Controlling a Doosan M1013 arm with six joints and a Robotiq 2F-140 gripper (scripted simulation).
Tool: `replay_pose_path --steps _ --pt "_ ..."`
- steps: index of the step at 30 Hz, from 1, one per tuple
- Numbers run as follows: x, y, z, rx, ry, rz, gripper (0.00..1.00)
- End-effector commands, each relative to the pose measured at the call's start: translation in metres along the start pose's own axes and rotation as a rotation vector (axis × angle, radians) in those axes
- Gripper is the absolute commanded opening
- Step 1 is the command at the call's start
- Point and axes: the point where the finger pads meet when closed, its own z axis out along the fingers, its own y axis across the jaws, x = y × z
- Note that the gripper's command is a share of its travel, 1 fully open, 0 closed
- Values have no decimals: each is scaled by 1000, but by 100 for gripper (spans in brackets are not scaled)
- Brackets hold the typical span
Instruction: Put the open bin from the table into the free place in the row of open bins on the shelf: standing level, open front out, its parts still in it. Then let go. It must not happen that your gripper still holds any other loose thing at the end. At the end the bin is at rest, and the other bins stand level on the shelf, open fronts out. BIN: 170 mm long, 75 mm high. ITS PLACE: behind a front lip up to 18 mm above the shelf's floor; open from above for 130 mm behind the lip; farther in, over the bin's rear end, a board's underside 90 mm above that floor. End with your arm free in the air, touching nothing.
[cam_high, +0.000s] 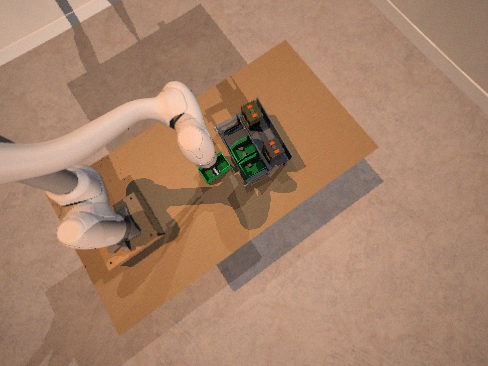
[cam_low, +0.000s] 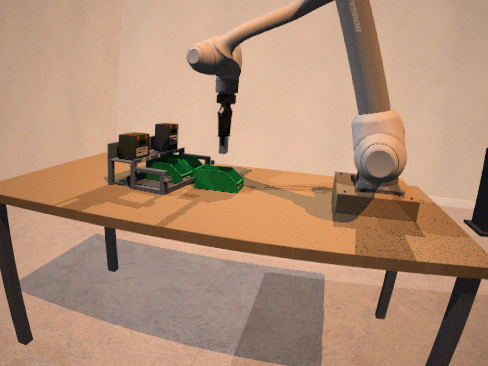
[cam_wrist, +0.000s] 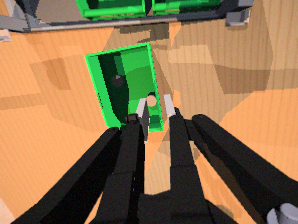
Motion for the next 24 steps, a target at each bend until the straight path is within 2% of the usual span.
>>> replay_pose_path --steps 1,15,24 --pt "0 0 1 0 0 0 15" --pt "0 0 29 0 0 0 15" --pt "0 0 38 0 0 0 15"
